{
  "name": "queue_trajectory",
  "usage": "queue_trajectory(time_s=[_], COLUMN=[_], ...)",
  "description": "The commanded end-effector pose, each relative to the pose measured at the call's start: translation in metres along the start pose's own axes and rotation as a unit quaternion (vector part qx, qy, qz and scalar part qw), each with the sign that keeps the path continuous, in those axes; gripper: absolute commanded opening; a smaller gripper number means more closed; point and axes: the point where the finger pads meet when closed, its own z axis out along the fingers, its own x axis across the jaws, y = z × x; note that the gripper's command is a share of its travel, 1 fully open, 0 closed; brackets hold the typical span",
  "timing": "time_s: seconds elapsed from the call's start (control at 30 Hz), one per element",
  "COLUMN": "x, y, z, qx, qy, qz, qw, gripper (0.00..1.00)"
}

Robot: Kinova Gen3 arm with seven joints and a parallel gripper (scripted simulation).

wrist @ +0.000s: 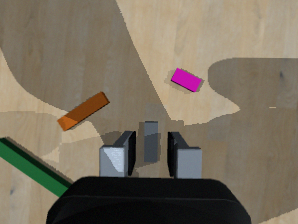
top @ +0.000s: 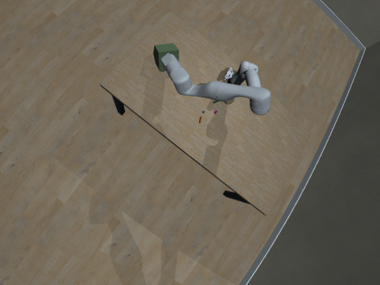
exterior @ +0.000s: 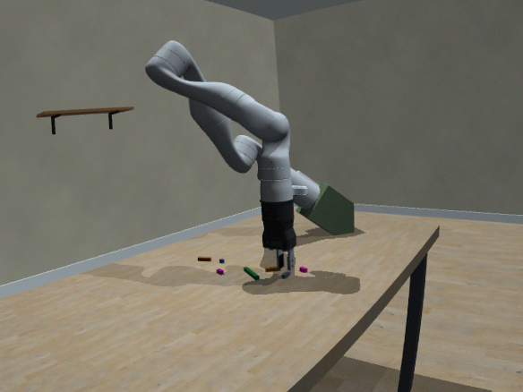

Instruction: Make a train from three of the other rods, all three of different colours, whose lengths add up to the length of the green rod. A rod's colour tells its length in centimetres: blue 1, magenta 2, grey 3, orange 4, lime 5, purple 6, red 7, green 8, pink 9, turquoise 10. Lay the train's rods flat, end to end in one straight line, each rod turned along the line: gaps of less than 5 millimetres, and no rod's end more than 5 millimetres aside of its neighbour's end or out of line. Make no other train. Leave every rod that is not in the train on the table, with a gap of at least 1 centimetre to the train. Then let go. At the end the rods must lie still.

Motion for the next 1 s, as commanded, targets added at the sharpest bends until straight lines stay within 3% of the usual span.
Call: queue_trajectory(time_s=[0.0,0.97], x=[-0.0005,-0.0005], y=[-0.0009,-0.0009], z=[0.0025,0.0049], qx=[0.001,0.001], qy=[-0.001,-0.001], qz=[-0.001,-0.001], qw=[1.000,1.000], gripper=[0.54,0.54])
